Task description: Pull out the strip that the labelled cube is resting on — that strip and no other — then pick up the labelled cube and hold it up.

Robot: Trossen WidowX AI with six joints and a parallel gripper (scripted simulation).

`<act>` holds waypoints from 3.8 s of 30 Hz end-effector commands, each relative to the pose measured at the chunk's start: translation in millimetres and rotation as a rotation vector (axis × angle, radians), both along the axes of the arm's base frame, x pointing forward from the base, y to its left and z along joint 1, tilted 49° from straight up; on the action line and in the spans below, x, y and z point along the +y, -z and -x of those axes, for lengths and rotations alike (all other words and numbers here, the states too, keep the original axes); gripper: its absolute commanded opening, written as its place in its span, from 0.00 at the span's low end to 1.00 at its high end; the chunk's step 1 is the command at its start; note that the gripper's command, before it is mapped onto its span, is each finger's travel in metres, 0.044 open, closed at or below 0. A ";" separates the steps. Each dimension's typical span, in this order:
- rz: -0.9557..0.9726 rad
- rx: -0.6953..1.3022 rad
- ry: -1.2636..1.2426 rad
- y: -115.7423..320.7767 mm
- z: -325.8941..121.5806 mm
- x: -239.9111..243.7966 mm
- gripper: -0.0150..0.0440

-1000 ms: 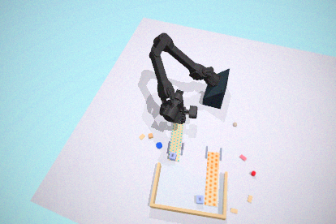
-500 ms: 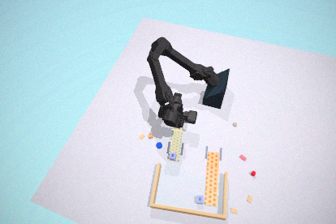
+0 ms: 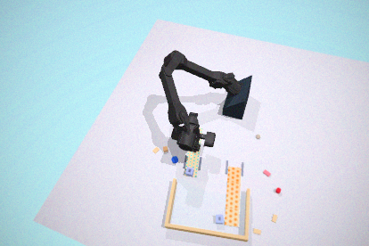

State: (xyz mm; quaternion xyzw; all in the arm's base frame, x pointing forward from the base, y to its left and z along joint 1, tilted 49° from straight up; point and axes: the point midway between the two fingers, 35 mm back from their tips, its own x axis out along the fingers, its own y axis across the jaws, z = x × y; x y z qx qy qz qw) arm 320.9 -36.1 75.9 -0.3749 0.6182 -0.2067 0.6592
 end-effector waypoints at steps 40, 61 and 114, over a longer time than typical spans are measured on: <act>-0.001 -0.011 0.000 5.6 -117.2 38.0 0.68; 0.000 -0.012 0.000 27.6 -122.4 12.2 0.68; -0.002 -0.007 0.001 21.7 -33.2 35.9 0.25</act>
